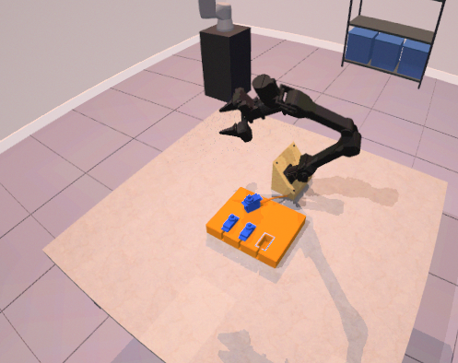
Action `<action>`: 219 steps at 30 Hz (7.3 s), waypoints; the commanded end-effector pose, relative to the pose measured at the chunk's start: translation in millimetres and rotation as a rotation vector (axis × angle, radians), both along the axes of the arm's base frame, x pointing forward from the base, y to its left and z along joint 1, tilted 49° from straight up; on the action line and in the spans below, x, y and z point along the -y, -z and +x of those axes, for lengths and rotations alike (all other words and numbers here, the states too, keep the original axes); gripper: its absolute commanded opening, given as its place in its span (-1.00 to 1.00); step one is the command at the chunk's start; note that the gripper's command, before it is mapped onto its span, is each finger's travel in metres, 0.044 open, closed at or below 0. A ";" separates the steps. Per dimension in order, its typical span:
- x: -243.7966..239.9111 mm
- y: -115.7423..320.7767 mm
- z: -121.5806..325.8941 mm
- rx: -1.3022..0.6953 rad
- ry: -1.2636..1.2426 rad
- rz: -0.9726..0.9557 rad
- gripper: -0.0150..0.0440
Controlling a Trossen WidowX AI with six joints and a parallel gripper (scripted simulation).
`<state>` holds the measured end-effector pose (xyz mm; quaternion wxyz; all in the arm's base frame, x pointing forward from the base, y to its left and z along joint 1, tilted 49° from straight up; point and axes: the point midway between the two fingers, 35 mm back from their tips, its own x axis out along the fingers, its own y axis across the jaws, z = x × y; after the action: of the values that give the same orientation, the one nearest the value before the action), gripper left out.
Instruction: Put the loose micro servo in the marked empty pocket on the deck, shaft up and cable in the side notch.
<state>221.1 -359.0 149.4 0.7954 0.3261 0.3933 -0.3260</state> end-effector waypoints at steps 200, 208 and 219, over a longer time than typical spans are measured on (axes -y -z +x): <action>-346.1 34.7 8.9 -0.711 0.931 1.305 -0.49; -346.1 34.7 8.9 -0.765 1.223 1.315 -0.49; -346.1 34.7 8.9 -0.828 1.631 1.299 -0.49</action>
<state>230.1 -12.9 114.0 -0.1221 0.7145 0.4274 -0.5404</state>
